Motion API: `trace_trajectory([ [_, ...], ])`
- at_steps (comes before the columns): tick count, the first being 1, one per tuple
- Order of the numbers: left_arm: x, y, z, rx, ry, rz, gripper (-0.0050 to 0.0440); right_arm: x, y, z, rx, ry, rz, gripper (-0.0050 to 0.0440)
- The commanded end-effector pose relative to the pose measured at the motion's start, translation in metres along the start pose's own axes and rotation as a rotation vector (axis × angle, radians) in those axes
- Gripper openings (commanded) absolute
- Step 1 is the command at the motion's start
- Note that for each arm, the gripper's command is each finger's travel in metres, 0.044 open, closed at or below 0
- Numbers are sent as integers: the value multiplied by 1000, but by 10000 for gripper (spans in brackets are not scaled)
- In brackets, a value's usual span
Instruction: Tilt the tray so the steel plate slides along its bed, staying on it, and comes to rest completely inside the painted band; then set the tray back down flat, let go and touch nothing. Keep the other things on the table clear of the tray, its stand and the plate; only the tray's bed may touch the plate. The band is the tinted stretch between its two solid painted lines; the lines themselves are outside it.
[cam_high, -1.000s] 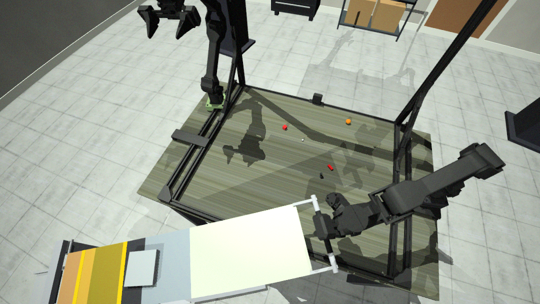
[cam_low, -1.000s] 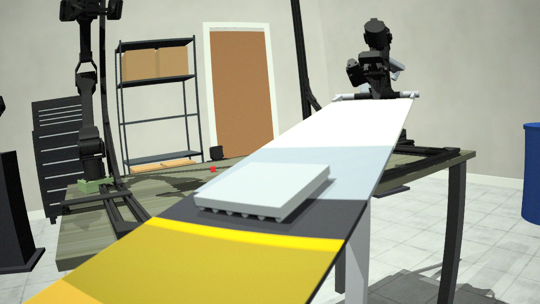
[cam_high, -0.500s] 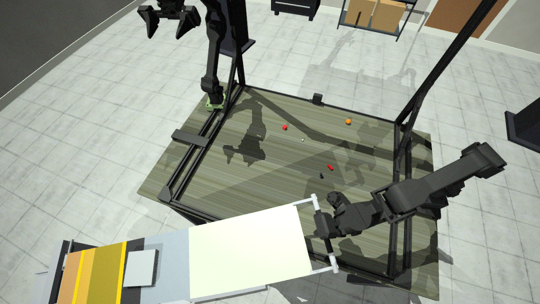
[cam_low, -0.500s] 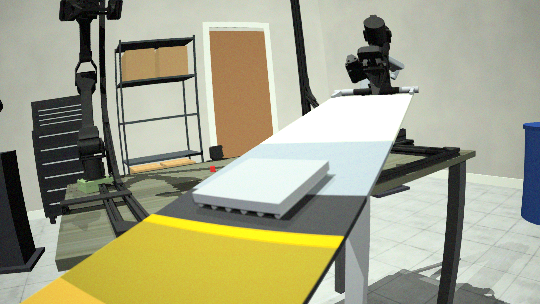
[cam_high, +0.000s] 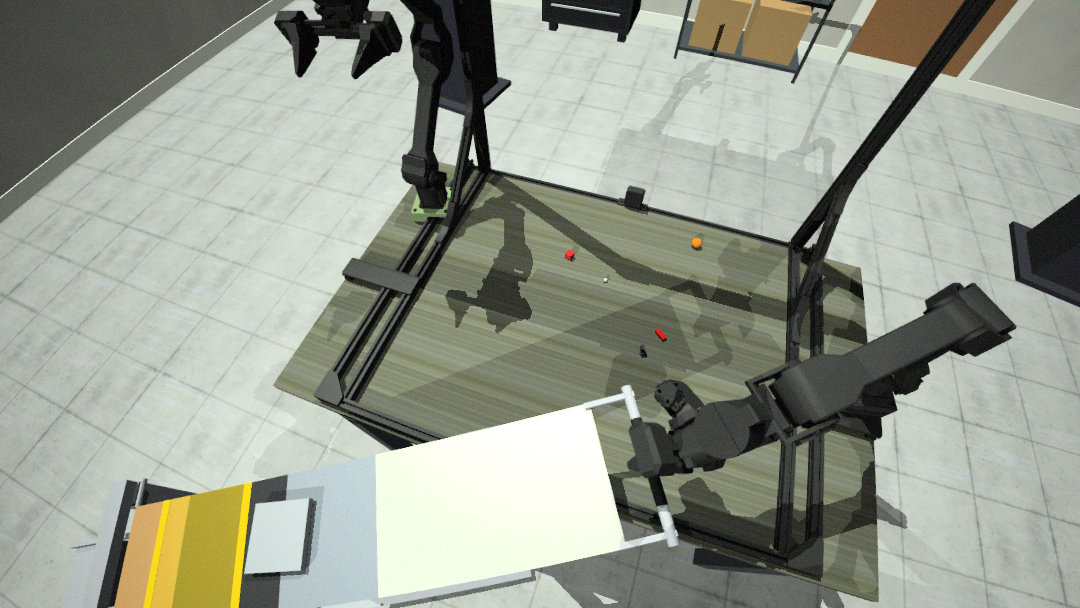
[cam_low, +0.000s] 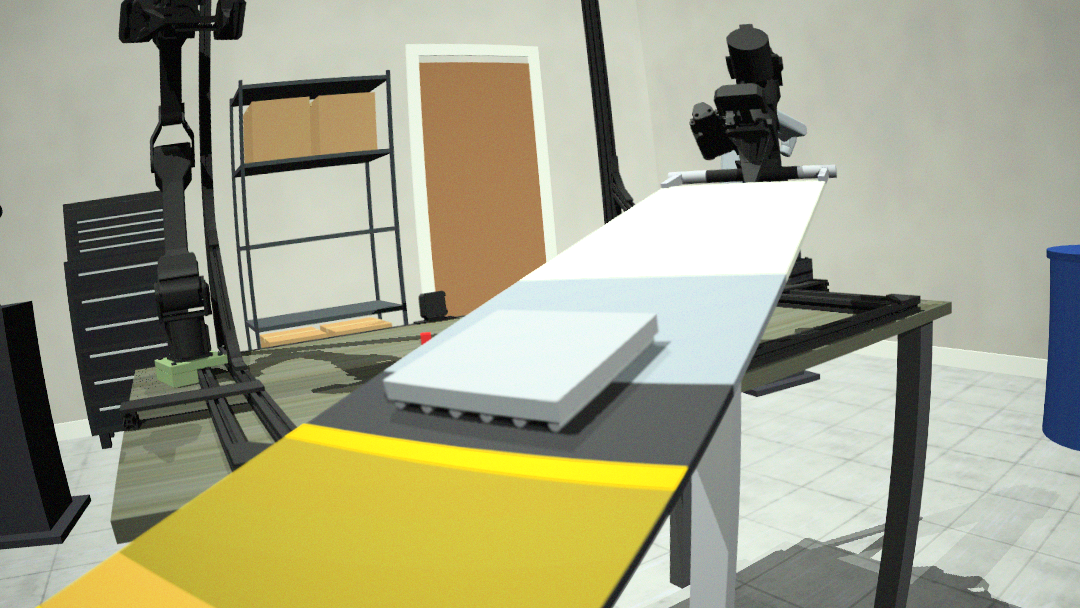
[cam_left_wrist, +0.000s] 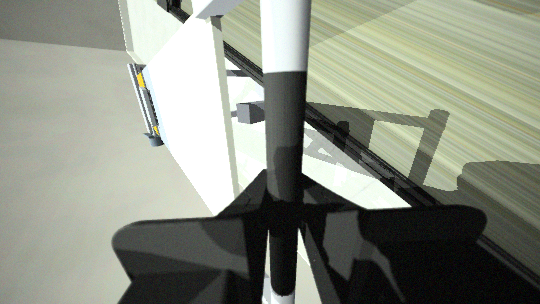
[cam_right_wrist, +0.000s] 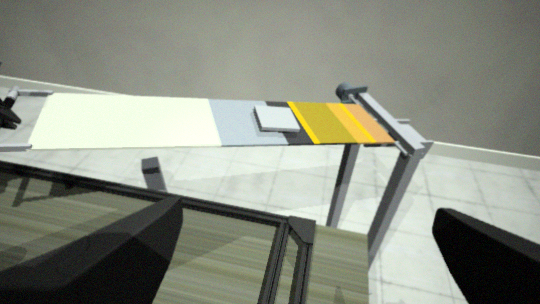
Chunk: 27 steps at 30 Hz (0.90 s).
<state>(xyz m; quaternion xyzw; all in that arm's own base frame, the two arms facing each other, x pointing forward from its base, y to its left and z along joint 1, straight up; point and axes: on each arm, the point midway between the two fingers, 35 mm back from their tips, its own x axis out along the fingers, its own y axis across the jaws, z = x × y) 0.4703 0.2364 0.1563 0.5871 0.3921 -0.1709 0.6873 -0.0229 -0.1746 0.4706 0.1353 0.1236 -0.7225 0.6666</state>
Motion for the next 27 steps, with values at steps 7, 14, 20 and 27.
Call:
trace_trajectory([
  [7,-19,32,0,2,3,99,0,0,0,0,-3,0,2,440],
  [14,-22,37,0,2,3,111,0,0,0,0,-3,0,2,440],
  [20,-24,41,0,2,3,122,0,0,0,0,-3,0,2,440],
  [27,-26,44,0,2,3,135,0,0,0,0,-3,0,2,440],
])
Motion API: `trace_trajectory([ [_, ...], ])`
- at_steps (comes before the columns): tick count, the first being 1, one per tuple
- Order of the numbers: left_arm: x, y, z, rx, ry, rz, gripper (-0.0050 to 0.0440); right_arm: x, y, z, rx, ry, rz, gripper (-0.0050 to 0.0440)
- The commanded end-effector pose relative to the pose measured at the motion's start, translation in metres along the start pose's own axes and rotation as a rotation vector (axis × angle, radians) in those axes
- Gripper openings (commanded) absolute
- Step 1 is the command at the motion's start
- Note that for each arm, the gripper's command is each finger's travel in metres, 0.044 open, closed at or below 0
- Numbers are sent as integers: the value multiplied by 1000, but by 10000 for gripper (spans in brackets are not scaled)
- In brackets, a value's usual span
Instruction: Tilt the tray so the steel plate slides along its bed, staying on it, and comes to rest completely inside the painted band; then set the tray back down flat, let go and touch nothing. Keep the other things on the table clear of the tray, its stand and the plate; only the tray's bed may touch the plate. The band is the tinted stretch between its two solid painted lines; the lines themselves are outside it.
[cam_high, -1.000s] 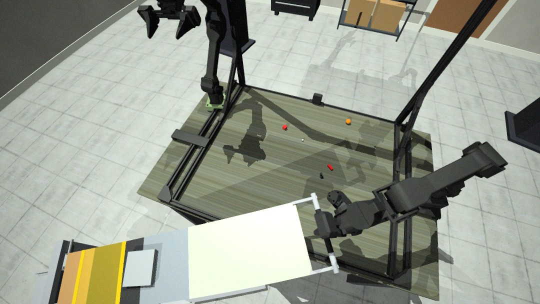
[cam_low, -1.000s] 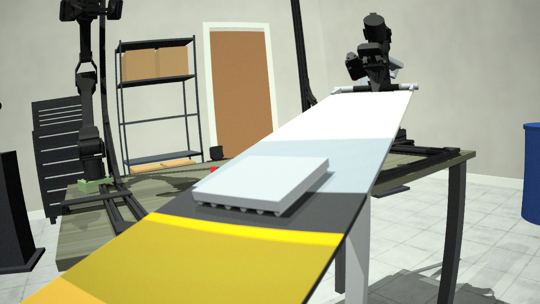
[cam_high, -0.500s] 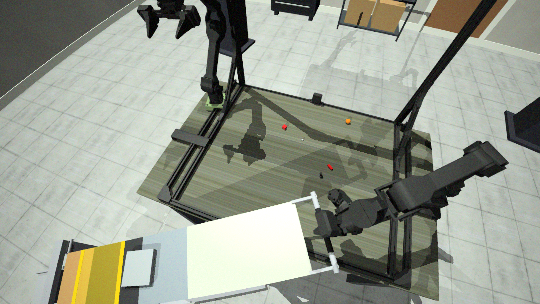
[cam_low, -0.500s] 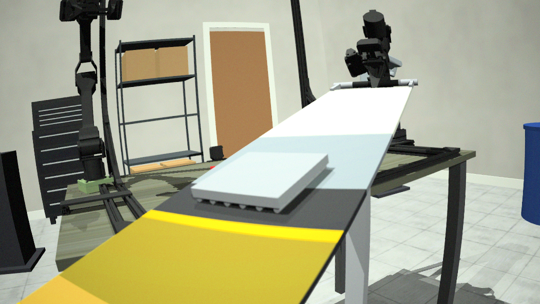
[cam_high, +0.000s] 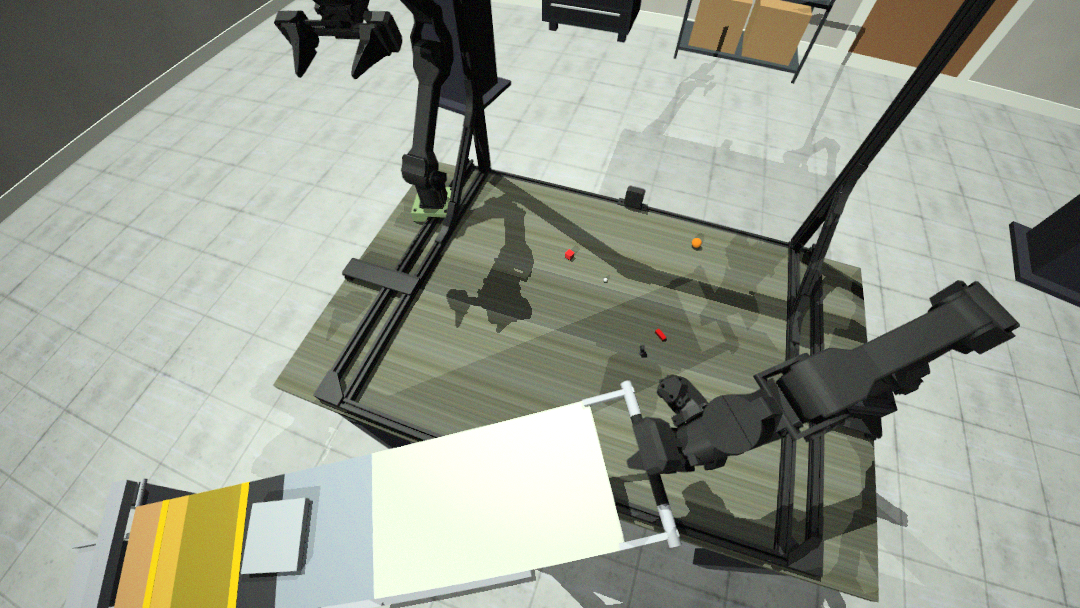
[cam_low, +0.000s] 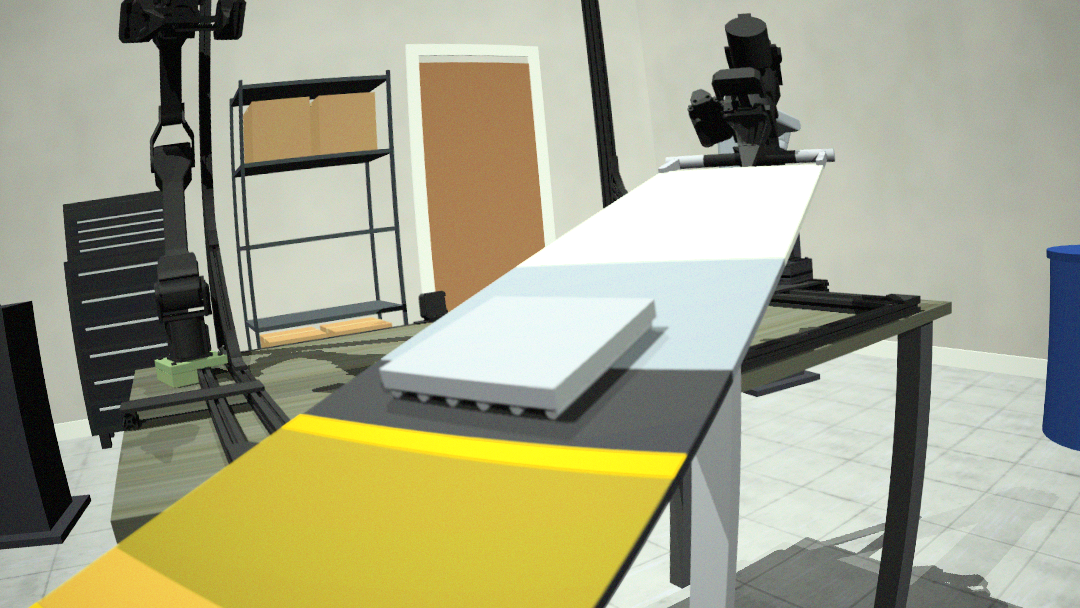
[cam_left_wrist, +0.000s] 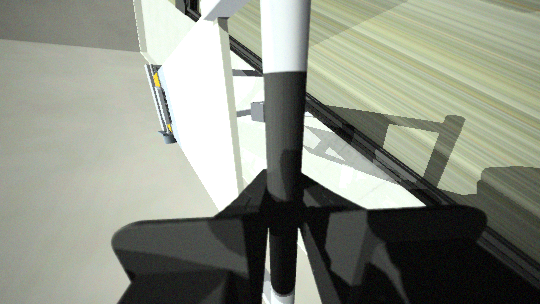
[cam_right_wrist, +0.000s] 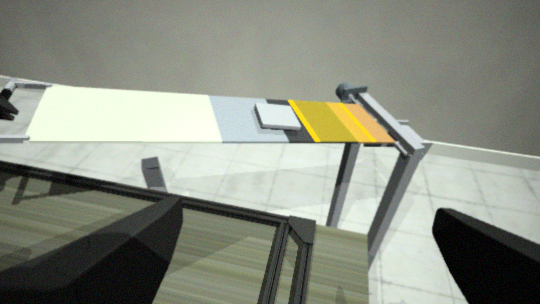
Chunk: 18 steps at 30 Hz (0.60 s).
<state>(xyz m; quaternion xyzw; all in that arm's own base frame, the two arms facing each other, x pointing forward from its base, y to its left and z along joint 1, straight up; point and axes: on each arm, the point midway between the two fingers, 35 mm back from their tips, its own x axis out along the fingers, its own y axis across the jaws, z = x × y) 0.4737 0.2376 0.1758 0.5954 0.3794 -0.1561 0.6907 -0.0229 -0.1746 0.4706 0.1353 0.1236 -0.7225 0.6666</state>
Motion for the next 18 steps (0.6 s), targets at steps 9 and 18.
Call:
trace_trajectory([
  [9,-17,35,0,2,2,109,0,0,0,0,-3,0,2,440],
  [18,-19,40,0,2,2,129,0,0,0,0,-3,0,2,440],
])
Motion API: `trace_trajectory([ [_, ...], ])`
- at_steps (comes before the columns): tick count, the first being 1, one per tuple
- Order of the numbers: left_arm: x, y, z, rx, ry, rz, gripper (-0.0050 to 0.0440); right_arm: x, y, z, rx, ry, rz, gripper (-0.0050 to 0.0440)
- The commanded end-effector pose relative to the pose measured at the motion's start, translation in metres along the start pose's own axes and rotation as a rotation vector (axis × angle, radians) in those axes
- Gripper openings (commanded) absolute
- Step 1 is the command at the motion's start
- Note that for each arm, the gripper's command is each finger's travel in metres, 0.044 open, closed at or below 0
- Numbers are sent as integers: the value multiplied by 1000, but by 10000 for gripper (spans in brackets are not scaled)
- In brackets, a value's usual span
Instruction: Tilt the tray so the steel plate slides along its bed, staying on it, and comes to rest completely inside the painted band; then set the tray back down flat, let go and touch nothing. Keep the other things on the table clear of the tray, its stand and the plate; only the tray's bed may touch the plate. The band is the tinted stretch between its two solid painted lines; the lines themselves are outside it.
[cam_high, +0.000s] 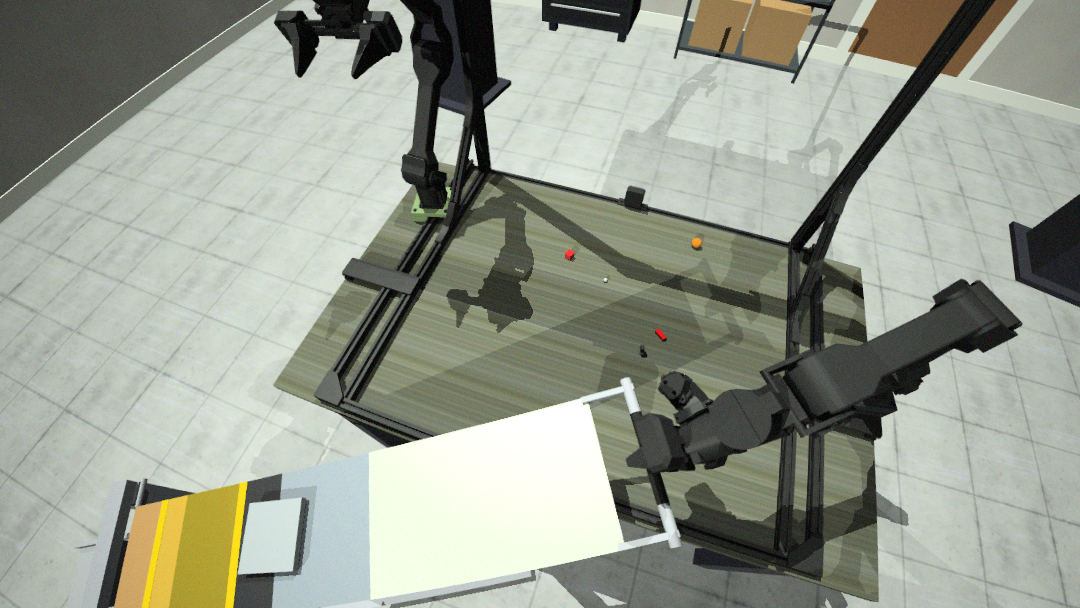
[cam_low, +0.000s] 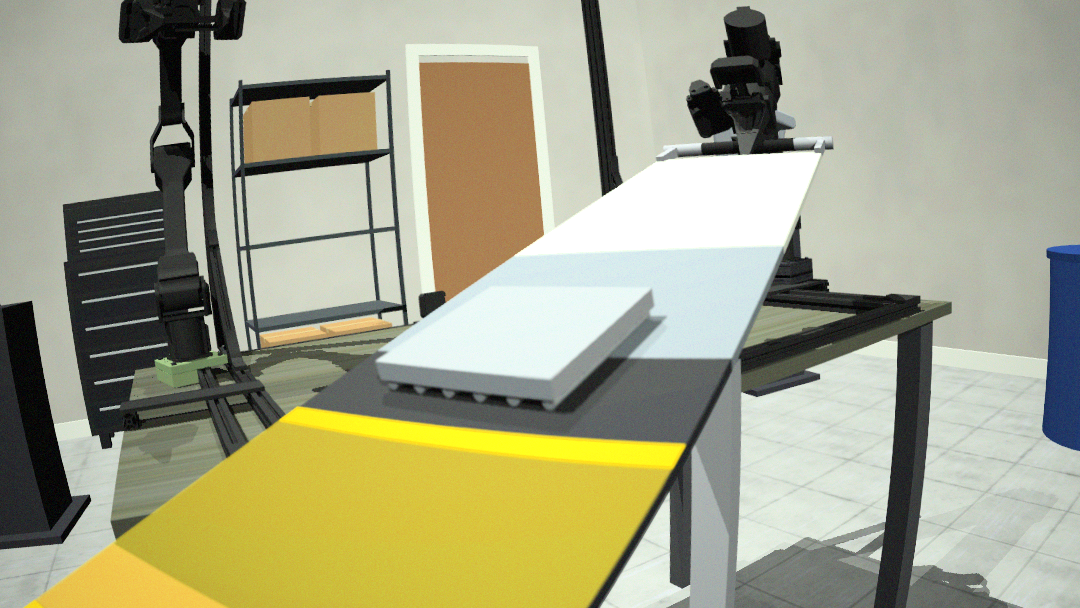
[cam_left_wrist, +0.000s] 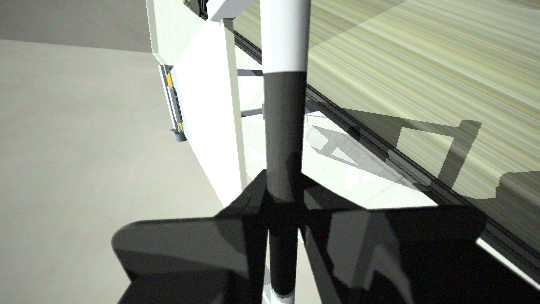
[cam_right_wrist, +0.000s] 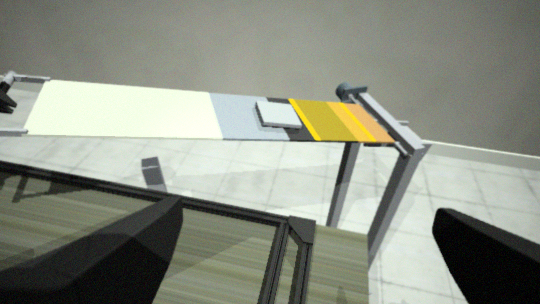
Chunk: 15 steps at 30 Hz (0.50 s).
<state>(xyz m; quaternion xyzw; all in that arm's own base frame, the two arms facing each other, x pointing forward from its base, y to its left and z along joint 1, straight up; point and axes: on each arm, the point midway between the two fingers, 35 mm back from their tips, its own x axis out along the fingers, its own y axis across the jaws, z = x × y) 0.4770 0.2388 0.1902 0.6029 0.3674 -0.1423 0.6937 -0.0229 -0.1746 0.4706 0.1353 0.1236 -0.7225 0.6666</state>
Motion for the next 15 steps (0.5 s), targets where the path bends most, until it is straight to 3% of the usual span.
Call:
trace_trajectory([
  [1,-11,28,0,2,2,92,0,0,0,0,-3,0,2,440],
  [15,-15,37,0,2,2,127,0,0,0,0,-3,0,2,440],
])
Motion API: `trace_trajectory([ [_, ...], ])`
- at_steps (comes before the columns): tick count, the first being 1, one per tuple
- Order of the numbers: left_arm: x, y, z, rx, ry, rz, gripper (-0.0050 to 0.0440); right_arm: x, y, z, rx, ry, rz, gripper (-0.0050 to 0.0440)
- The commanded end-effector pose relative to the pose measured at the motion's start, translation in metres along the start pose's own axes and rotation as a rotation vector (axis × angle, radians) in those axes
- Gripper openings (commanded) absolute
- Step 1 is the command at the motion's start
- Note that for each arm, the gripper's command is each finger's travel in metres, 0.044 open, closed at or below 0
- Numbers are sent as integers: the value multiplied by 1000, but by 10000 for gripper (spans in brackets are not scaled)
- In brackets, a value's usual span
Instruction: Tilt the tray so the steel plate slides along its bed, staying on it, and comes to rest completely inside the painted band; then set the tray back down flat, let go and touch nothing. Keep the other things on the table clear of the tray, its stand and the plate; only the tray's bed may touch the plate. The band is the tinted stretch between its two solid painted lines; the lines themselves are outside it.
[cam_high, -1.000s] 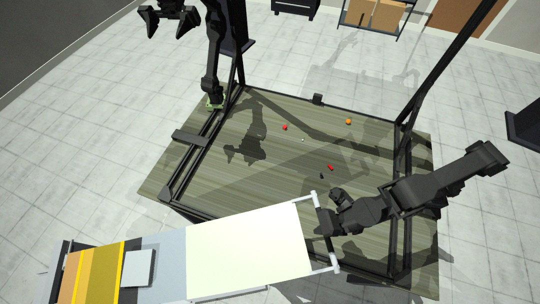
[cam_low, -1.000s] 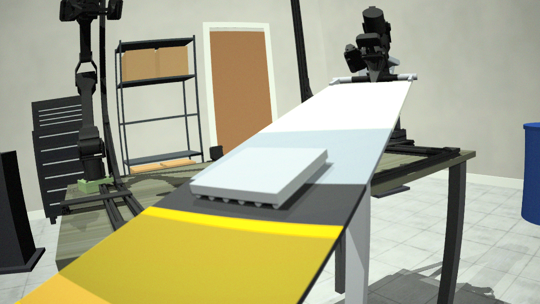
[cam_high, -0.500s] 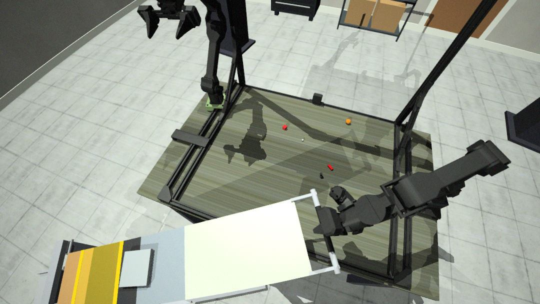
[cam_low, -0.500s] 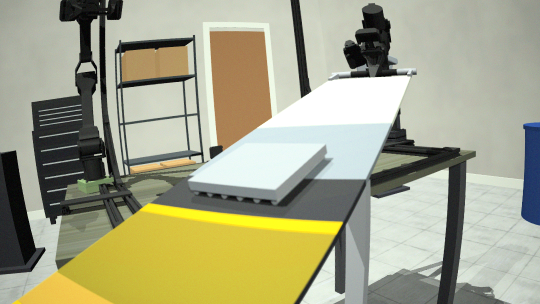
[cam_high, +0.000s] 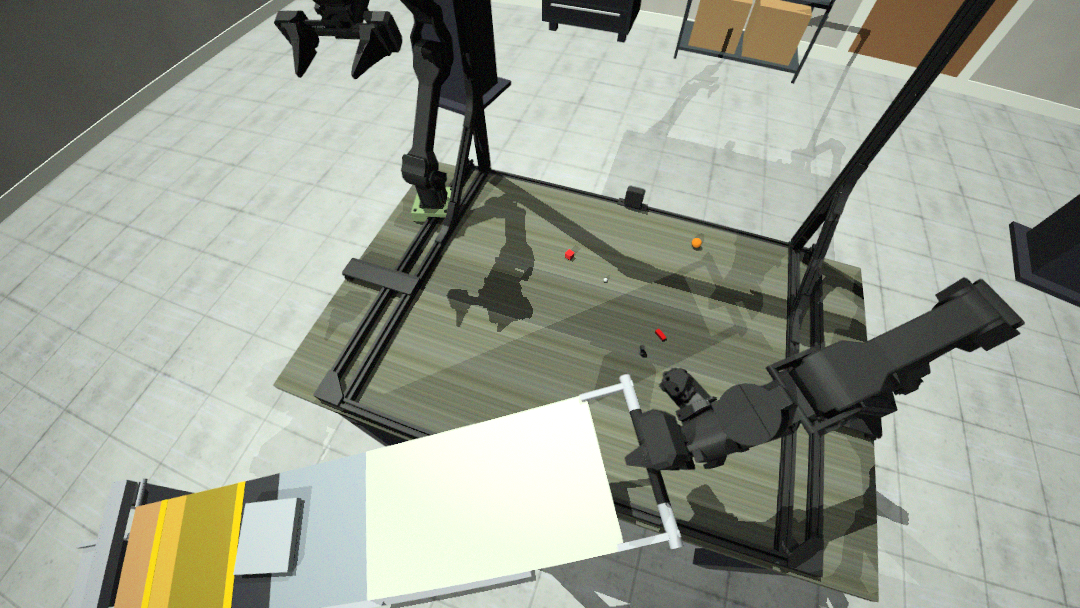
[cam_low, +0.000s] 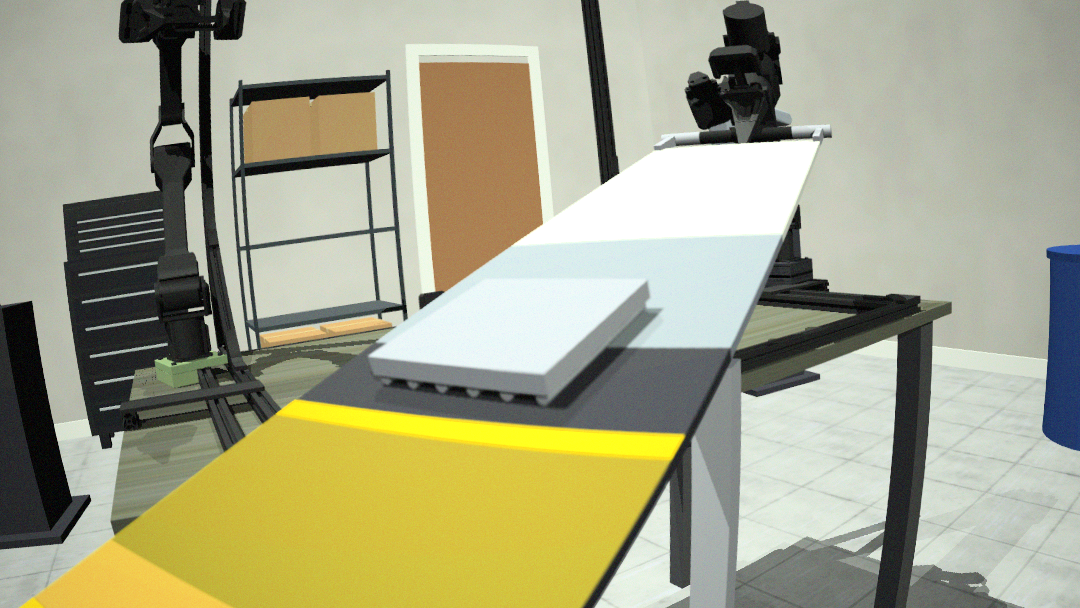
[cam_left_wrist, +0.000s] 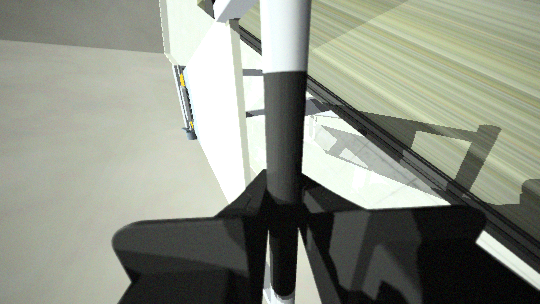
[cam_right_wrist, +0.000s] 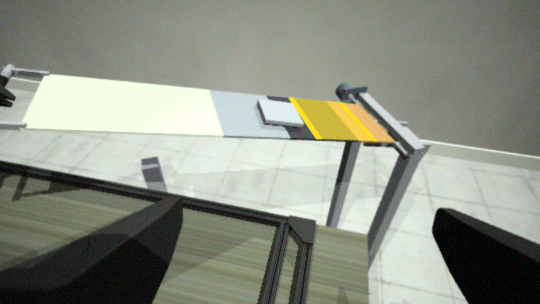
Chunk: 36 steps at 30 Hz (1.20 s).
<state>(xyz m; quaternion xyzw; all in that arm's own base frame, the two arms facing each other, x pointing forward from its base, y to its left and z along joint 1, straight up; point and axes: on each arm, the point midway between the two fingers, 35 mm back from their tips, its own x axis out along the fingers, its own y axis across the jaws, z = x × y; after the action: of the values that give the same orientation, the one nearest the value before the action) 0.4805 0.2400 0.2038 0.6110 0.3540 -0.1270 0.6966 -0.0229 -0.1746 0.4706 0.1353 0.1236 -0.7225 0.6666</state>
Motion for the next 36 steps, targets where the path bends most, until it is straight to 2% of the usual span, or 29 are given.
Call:
trace_trajectory([
  [1,-8,25,0,1,2,85,0,0,0,0,-3,0,2,440],
  [14,-11,33,0,1,2,116,0,0,0,0,-3,0,2,440],
  [15,-5,18,0,1,2,123,0,0,0,0,-3,0,2,440],
  [16,3,3,0,1,2,91,0,0,0,0,-3,0,2,440],
  [20,34,-56,0,1,2,52,0,0,0,0,-3,0,2,440],
  [26,34,-56,0,1,3,-103,0,0,0,0,-3,0,2,440],
  [36,24,-38,0,1,3,-94,0,0,0,0,-3,0,2,440],
])
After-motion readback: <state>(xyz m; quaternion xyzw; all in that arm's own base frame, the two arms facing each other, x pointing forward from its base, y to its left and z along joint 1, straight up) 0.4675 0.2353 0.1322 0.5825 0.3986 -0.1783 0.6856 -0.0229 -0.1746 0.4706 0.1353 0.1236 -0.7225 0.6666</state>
